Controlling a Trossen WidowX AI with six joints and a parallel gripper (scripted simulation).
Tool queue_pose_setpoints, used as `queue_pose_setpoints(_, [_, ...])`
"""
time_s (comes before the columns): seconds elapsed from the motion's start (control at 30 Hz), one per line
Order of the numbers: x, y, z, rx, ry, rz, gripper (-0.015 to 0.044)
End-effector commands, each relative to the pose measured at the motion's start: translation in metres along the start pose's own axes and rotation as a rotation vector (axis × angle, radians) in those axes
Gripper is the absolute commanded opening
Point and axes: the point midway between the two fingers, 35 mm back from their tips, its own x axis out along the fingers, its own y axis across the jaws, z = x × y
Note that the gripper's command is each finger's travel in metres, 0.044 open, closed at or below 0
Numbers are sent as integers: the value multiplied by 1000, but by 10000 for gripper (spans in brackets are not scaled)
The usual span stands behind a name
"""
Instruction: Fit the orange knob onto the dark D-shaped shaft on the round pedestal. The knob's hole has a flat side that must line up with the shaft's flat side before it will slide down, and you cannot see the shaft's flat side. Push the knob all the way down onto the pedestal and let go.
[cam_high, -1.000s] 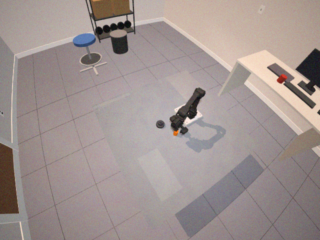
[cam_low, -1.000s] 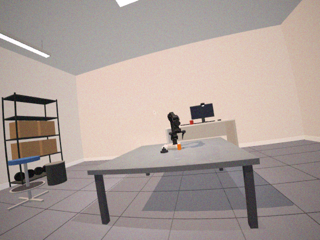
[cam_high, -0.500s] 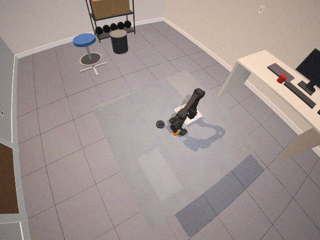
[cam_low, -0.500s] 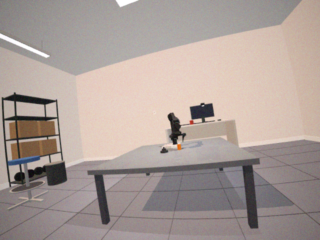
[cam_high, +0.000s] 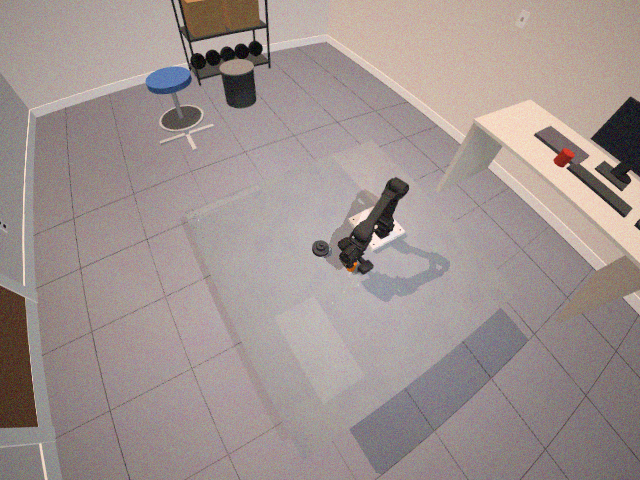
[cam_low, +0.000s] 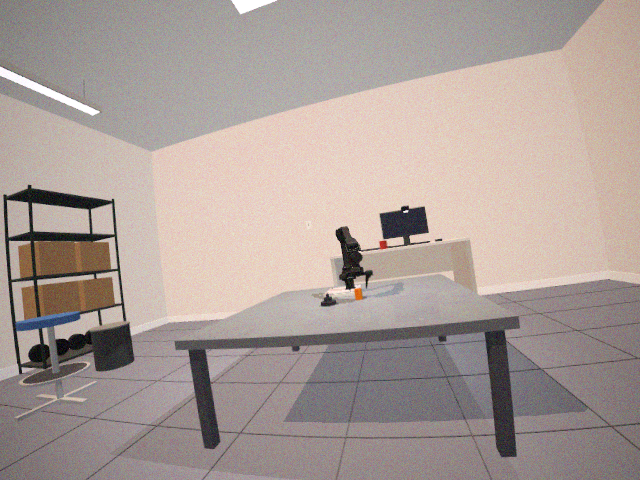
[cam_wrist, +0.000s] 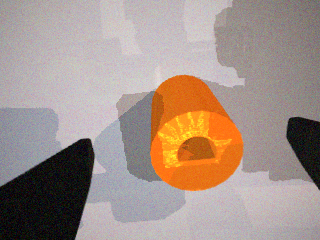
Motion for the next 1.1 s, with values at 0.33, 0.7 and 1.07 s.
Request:
queue_pose_setpoints(0.33, [25, -1, -3, -2, 11, -7, 440])
queue_pose_setpoints(0.7, [43, -2, -5, -2, 11, -7, 440])
queue_pose_setpoints(1.07, [45, -2, -5, -2, 11, -7, 230])
